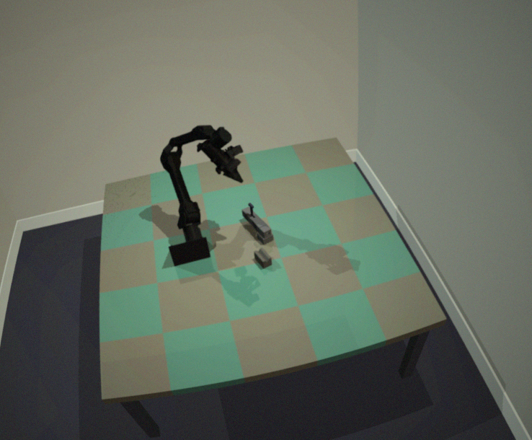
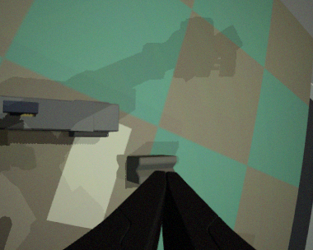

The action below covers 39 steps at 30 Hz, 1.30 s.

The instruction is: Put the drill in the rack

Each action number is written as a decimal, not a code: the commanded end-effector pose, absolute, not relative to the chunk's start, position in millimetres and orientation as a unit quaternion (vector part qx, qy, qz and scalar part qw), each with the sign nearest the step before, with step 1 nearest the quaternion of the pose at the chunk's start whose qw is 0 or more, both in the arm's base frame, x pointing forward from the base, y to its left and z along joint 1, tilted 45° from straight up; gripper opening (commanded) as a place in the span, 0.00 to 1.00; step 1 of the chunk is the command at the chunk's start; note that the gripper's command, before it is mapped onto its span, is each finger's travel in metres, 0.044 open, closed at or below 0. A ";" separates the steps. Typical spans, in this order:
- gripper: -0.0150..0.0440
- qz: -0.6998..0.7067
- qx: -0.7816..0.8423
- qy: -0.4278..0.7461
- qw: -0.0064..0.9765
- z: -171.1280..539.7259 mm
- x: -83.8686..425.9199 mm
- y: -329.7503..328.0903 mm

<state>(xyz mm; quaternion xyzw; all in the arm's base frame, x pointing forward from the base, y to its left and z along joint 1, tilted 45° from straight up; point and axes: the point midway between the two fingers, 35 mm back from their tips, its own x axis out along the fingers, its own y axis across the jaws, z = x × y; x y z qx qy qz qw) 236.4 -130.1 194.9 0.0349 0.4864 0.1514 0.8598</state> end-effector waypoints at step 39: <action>0.25 0.388 0.150 0.619 0.666 111.1 272.1 13.4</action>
